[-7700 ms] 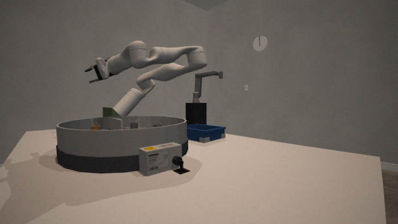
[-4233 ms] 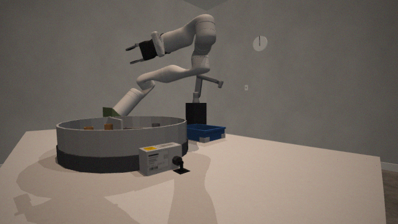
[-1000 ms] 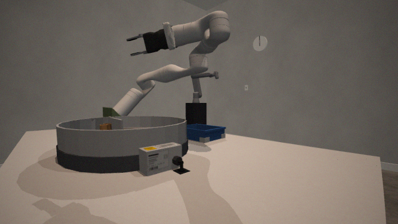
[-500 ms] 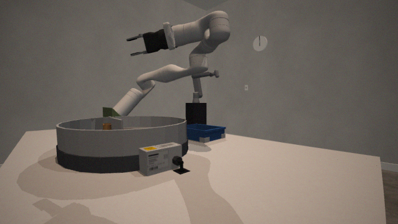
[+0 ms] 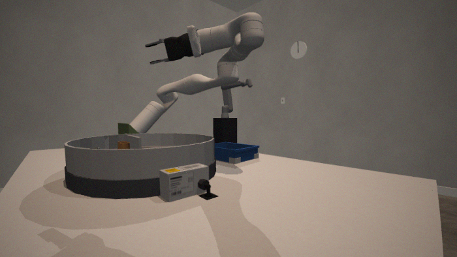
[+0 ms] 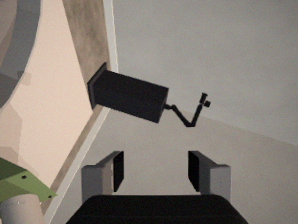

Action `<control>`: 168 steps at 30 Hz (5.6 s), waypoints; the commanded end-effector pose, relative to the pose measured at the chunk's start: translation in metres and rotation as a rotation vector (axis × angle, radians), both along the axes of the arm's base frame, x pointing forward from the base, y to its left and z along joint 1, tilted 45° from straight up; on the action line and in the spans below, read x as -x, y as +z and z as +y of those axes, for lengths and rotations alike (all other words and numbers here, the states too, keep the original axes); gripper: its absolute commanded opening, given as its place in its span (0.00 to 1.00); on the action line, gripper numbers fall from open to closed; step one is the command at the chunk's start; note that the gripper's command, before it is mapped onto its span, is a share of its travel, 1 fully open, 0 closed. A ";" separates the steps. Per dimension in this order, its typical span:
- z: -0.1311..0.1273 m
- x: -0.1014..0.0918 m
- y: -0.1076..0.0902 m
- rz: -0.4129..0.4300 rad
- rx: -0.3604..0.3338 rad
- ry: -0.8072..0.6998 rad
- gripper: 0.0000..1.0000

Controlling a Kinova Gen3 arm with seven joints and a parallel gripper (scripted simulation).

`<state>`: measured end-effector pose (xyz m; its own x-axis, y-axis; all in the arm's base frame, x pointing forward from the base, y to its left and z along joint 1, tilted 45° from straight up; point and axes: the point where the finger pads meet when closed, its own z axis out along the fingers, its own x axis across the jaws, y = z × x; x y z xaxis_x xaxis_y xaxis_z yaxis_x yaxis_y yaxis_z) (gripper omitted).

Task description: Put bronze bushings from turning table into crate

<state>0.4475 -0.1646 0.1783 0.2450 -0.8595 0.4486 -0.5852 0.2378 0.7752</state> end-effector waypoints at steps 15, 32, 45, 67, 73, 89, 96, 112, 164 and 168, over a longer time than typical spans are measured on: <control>0.028 -0.006 0.034 0.055 -0.001 -0.063 1.00; 0.011 -0.015 0.017 -0.134 -0.144 -0.141 1.00; 0.009 -0.019 0.012 -0.150 -0.145 -0.121 1.00; 0.014 -0.025 0.011 -0.211 -0.205 -0.165 1.00; 0.014 -0.025 0.011 -0.211 -0.205 -0.165 1.00; 0.016 -0.033 0.008 -0.285 -0.266 -0.197 1.00; 0.028 -0.044 0.007 -0.406 -0.390 -0.293 1.00; 0.044 -0.044 0.014 -0.492 -0.517 -0.415 1.00; 0.081 -0.042 0.092 -0.697 -0.855 -0.904 1.00; 0.083 -0.041 0.098 -0.708 -0.874 -0.935 1.00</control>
<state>0.4913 -0.0768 0.2702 -0.5832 -0.6431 -0.4964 -0.7981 0.3398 0.4975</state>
